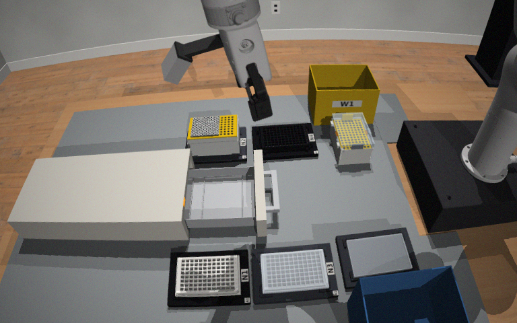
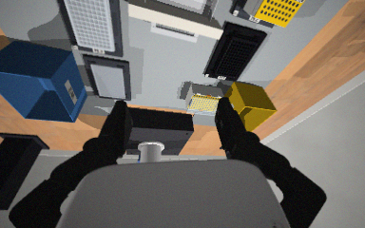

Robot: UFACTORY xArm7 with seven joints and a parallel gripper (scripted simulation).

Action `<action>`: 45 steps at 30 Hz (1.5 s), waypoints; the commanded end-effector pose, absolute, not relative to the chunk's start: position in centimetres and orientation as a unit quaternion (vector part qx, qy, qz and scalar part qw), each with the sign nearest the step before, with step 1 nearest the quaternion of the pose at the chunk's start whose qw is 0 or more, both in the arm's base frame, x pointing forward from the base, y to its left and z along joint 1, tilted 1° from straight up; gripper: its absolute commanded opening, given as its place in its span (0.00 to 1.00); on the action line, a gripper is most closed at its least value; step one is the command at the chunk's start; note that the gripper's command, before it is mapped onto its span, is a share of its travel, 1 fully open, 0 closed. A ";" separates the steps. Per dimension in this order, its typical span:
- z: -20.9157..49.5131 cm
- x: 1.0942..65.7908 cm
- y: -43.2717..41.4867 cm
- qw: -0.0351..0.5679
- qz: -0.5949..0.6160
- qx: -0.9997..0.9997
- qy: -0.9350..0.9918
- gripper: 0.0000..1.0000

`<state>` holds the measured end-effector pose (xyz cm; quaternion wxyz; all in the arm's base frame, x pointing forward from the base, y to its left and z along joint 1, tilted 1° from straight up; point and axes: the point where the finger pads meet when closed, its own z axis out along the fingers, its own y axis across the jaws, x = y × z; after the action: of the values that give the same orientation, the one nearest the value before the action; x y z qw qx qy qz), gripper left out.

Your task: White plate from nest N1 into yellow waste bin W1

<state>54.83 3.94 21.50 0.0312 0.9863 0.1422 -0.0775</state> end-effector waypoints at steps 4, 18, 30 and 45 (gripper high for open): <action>20.6 52.2 3.3 0.027 -0.041 0.993 0.111 1.00; 18.4 47.7 2.3 0.016 -0.017 0.999 0.049 1.00; 16.4 43.8 1.7 0.010 -0.005 1.000 0.014 1.00; 16.3 43.6 1.6 0.010 -0.005 1.000 0.014 1.00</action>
<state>43.43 1.60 16.12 0.0106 0.9998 0.0145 -0.0071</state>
